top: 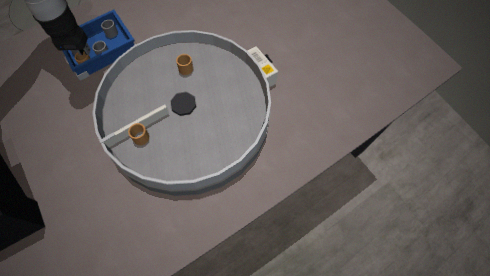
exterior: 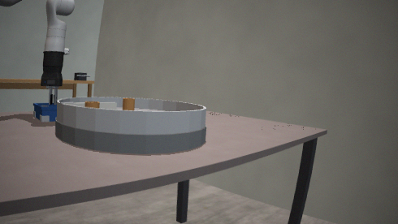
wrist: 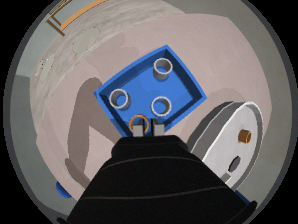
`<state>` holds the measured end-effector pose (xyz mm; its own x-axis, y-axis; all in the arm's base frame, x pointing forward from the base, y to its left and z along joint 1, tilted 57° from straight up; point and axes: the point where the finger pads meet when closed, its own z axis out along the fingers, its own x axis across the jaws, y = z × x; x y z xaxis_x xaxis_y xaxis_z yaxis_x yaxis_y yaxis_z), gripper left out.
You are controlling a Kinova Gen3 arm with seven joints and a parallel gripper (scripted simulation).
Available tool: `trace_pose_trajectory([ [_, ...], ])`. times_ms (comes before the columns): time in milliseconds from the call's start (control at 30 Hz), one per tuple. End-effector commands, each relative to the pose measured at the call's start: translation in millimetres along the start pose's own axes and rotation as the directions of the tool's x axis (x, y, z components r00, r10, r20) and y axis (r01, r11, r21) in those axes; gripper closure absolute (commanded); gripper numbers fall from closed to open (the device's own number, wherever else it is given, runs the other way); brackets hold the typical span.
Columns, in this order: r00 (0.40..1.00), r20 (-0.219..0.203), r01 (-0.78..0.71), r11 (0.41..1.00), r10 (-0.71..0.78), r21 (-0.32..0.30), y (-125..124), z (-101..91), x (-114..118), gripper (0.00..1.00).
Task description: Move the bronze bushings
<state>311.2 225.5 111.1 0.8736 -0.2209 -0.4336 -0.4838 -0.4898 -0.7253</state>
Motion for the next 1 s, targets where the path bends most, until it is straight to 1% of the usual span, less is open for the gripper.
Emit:
trace_pose_trajectory([
  [0,1.000,-0.001,0.003,1.000,-0.003,-0.001,0.3,1.2,-1.0,0.64],
  [967,1.000,-0.001,0.003,1.000,-0.003,-0.001,3.4,2.4,-2.6,0.64],
])
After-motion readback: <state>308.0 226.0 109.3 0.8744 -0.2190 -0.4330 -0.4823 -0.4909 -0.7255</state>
